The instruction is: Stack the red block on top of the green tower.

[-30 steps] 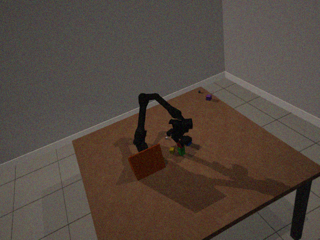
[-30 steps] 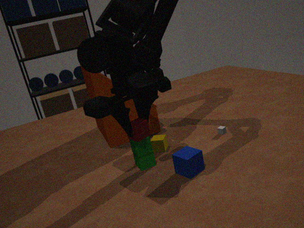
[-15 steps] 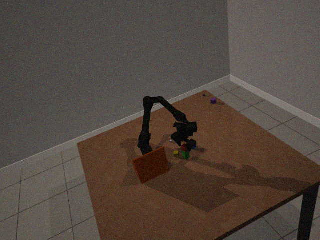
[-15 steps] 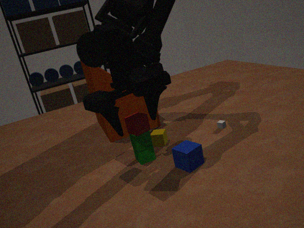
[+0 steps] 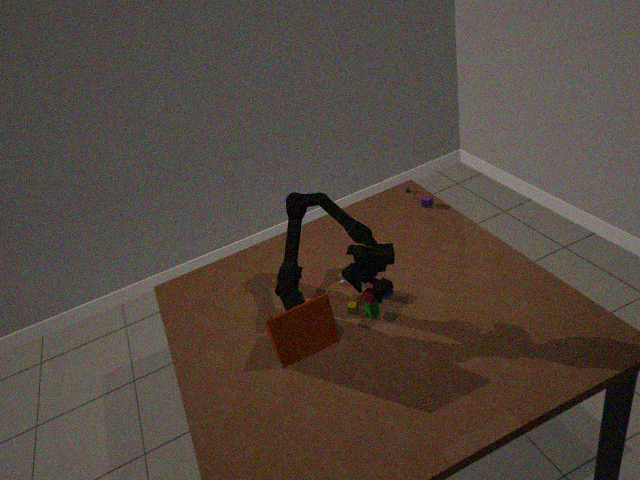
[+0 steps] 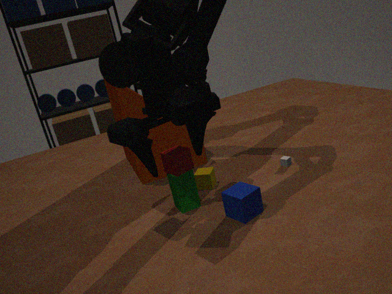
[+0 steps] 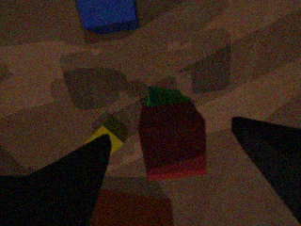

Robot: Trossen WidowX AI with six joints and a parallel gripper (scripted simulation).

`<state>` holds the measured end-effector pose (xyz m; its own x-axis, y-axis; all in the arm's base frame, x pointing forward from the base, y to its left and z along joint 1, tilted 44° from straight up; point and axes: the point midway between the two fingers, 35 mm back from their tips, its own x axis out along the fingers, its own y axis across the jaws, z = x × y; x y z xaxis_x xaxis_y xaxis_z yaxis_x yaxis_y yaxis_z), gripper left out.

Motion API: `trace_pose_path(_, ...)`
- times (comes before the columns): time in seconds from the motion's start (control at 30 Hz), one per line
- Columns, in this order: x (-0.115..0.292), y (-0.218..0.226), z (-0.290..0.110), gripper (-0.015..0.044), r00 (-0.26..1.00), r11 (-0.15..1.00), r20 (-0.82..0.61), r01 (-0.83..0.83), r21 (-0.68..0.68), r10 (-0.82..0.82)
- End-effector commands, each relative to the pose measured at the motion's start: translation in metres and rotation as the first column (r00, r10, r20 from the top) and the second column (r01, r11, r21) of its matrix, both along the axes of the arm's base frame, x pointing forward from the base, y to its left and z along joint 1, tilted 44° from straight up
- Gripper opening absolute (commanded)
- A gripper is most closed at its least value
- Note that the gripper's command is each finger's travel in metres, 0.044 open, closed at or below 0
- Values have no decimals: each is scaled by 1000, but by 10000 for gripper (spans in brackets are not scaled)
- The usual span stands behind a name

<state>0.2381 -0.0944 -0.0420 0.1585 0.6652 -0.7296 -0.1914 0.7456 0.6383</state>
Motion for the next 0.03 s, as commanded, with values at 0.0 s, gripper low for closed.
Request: trace_pose_path(0.0, 0, 0, 0, 440, 1000, 1000, 0, 0, 0, 0)
